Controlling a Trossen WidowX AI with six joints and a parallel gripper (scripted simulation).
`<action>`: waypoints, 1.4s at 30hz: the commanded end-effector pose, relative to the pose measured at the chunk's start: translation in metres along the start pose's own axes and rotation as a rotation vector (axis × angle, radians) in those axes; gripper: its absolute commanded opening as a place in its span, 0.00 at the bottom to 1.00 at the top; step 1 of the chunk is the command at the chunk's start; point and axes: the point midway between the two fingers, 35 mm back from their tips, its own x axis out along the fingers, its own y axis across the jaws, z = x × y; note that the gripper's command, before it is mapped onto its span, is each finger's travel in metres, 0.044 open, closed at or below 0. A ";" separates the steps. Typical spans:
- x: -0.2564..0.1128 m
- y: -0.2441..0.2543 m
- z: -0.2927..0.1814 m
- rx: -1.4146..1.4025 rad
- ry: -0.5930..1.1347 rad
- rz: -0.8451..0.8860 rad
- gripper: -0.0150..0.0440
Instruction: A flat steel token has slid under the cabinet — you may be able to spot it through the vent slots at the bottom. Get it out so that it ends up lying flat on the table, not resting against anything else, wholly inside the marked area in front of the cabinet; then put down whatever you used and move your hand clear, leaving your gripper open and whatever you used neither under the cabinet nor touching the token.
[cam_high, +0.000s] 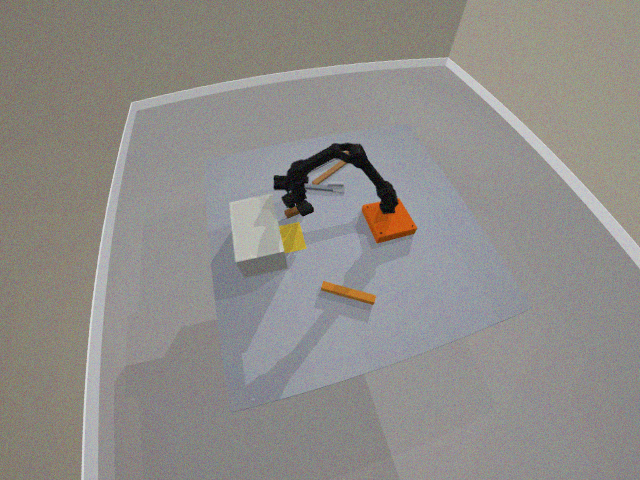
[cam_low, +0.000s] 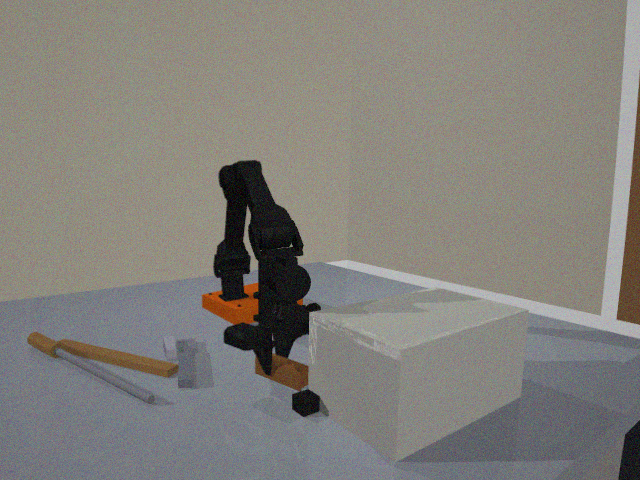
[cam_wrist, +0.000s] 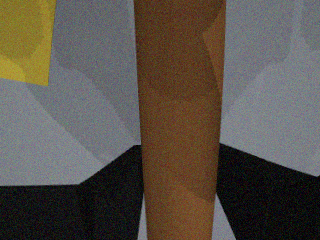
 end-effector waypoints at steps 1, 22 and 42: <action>0.000 0.003 0.004 -0.001 -0.003 -0.002 0.25; 0.000 0.027 0.004 -0.001 -0.003 0.000 0.25; 0.000 0.031 0.000 -0.001 -0.003 0.000 0.25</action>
